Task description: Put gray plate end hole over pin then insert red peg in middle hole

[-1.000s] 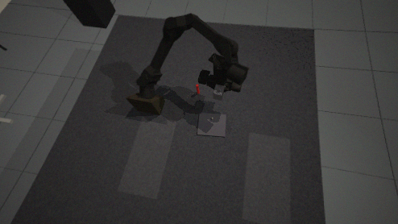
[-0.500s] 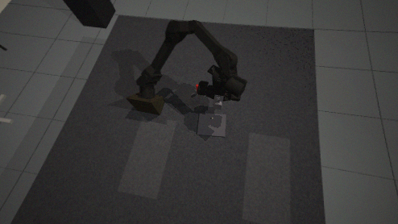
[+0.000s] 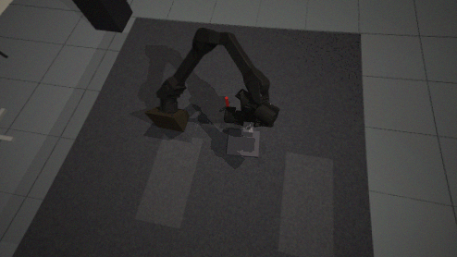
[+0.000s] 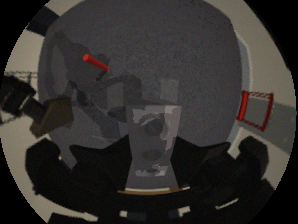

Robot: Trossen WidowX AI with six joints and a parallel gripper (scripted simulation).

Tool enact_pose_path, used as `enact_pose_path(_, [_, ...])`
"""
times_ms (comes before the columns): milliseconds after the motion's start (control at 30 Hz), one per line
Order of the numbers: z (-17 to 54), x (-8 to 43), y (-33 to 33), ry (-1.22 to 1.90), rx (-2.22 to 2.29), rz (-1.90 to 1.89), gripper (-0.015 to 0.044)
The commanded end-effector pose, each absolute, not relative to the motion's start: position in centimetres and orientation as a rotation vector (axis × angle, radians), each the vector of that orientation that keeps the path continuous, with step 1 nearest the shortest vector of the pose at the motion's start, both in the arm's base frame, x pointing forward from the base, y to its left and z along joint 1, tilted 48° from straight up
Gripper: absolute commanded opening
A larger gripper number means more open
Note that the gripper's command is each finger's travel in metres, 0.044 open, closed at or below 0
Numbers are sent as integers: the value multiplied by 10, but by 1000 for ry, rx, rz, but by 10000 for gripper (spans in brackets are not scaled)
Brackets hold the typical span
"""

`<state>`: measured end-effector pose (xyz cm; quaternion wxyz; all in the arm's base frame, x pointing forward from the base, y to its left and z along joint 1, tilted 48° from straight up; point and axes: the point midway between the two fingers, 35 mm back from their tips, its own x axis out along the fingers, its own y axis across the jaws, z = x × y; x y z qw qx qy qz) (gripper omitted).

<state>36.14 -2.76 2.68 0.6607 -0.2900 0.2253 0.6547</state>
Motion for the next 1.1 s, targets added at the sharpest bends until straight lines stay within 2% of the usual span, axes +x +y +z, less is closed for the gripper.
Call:
enact_pose_path(0, [12,358,-30,498,-674,1495,0])
enact_pose_path(500, [-32,349,-35,441,-736,1521,0])
enact_pose_path(1067, [-32,349,-35,440,-737,1521,0])
